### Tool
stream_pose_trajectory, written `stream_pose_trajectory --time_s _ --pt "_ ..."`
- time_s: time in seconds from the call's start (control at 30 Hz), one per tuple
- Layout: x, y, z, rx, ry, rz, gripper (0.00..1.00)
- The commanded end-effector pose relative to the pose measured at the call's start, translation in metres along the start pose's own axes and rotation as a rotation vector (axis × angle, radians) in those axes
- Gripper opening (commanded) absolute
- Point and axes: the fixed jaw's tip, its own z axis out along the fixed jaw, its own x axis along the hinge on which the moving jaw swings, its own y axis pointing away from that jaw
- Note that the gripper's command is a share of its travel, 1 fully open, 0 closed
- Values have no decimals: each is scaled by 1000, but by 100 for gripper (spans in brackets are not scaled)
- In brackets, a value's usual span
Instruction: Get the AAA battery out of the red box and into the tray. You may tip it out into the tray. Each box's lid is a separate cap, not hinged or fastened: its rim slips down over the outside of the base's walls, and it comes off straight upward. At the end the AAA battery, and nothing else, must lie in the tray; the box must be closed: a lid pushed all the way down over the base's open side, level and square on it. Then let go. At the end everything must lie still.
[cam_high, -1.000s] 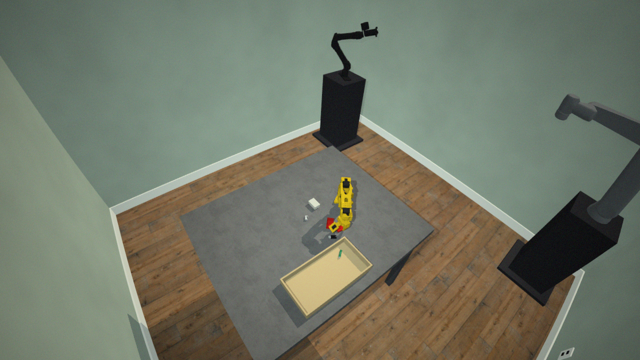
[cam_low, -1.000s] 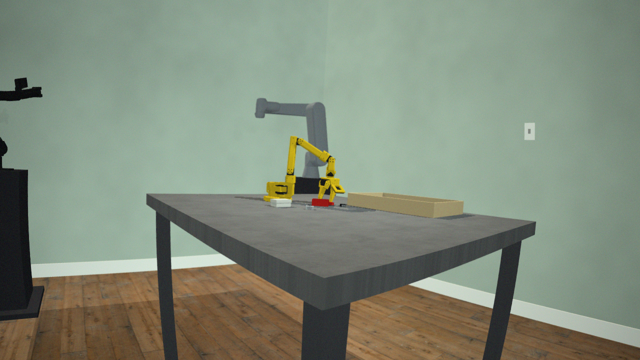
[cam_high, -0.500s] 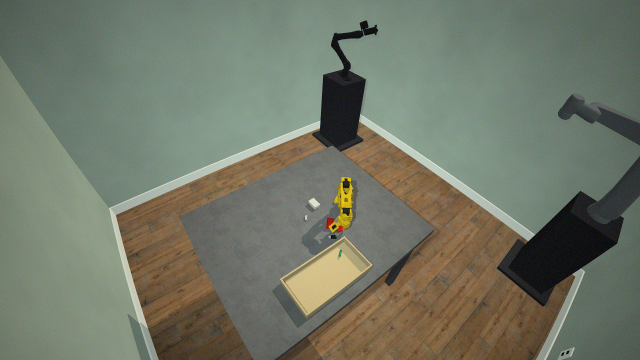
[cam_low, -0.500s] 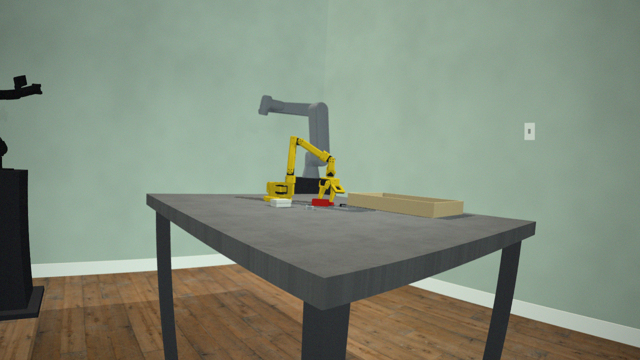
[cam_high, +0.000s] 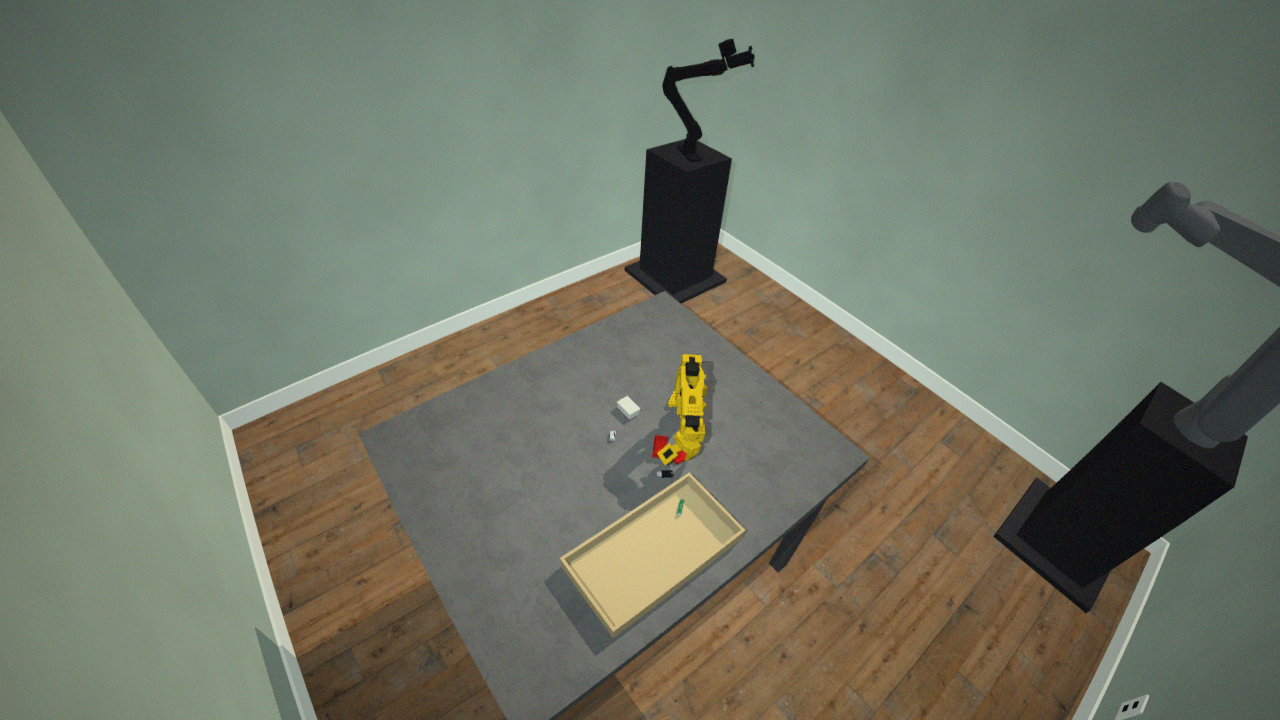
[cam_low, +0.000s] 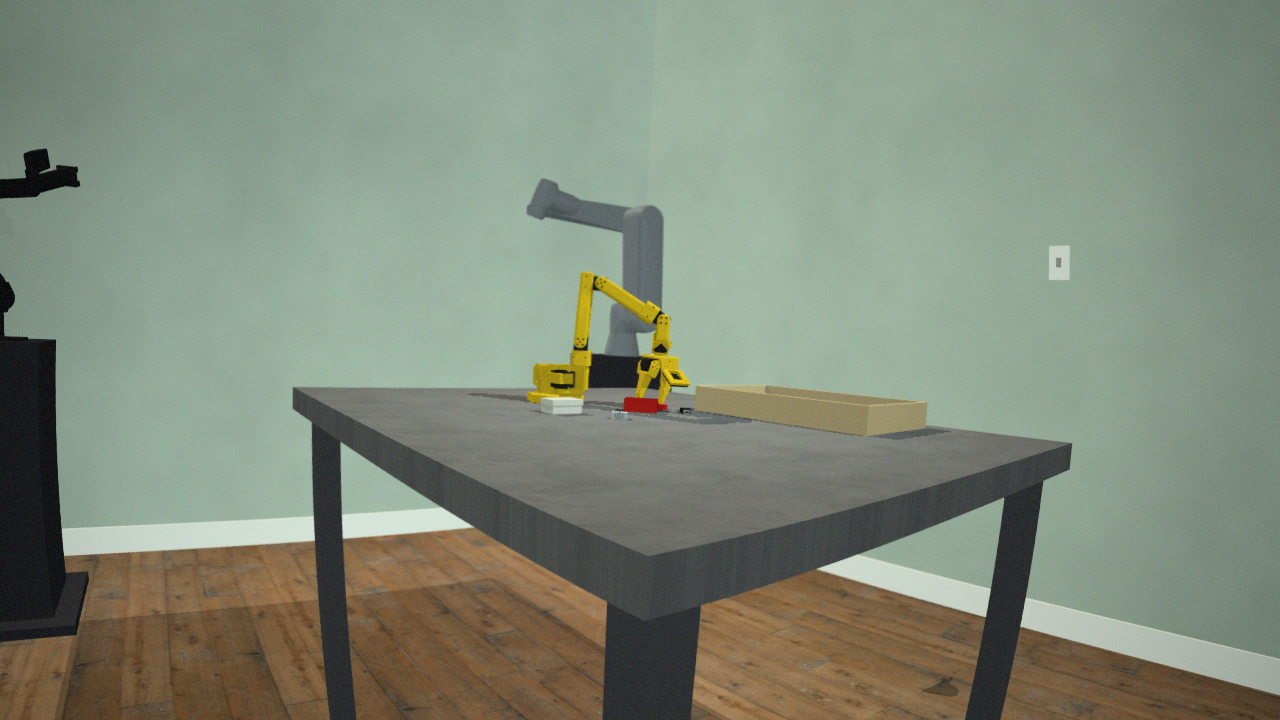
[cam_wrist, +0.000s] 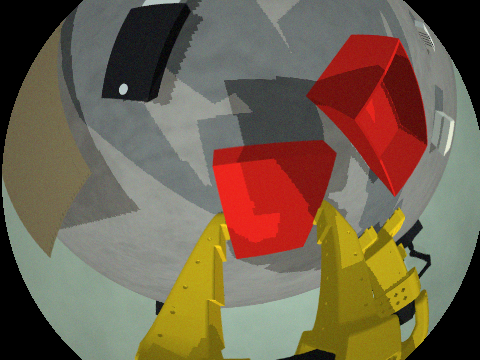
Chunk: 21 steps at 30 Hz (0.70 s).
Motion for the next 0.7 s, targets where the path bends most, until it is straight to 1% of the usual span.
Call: stream_pose_trajectory --time_s 0.0,0.17,0.23,0.67 --pt "-3 7 -10 -38 -20 1 22" --pt "-3 8 -18 -38 -20 1 22" --pt "-3 8 -18 -38 -20 1 22" --pt "-2 6 -48 -38 -20 1 22"
